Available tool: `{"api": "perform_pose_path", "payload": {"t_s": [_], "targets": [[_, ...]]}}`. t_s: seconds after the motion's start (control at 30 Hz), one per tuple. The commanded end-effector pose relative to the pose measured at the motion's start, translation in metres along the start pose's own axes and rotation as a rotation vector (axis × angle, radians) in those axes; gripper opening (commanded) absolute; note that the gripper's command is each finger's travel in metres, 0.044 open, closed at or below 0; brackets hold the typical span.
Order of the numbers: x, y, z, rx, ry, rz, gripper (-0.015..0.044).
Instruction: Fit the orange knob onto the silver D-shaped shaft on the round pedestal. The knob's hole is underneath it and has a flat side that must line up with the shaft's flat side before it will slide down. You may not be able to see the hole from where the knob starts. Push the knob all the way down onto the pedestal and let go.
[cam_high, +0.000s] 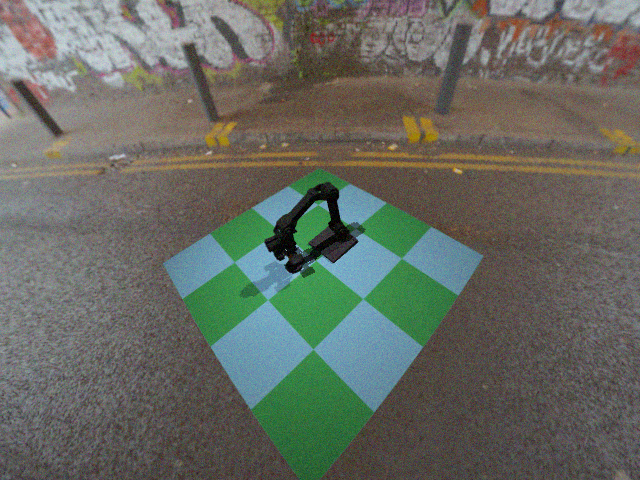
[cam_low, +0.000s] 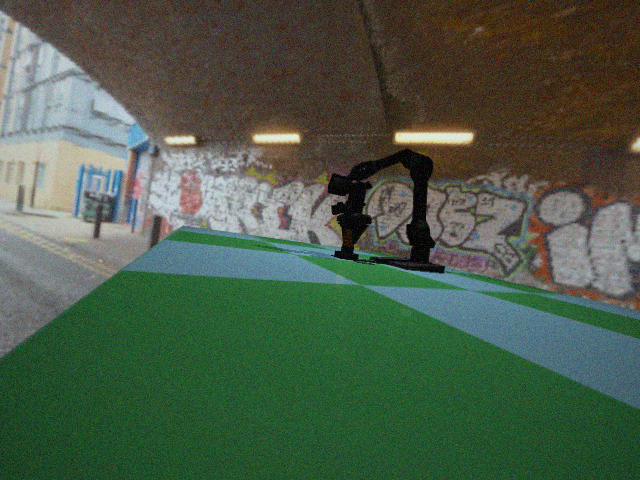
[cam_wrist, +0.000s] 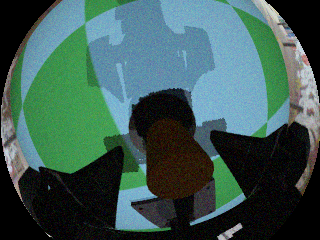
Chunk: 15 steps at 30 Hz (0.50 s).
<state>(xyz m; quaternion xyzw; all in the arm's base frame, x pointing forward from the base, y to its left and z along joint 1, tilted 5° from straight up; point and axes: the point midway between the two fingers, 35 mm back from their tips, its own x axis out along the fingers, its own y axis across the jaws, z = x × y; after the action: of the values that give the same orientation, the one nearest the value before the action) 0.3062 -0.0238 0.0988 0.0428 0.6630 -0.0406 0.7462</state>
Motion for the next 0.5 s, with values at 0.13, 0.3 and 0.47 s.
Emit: {"api": "perform_pose_path", "payload": {"t_s": [0.13,0.3,0.47], "targets": [[-0.047,0.000,0.005,0.000,-0.001,0.000,0.0440],[-0.094,0.000,0.000,0.000,0.000,0.000,0.0440],[-0.095,0.000,0.002,0.000,0.000,0.000,0.0440]]}}
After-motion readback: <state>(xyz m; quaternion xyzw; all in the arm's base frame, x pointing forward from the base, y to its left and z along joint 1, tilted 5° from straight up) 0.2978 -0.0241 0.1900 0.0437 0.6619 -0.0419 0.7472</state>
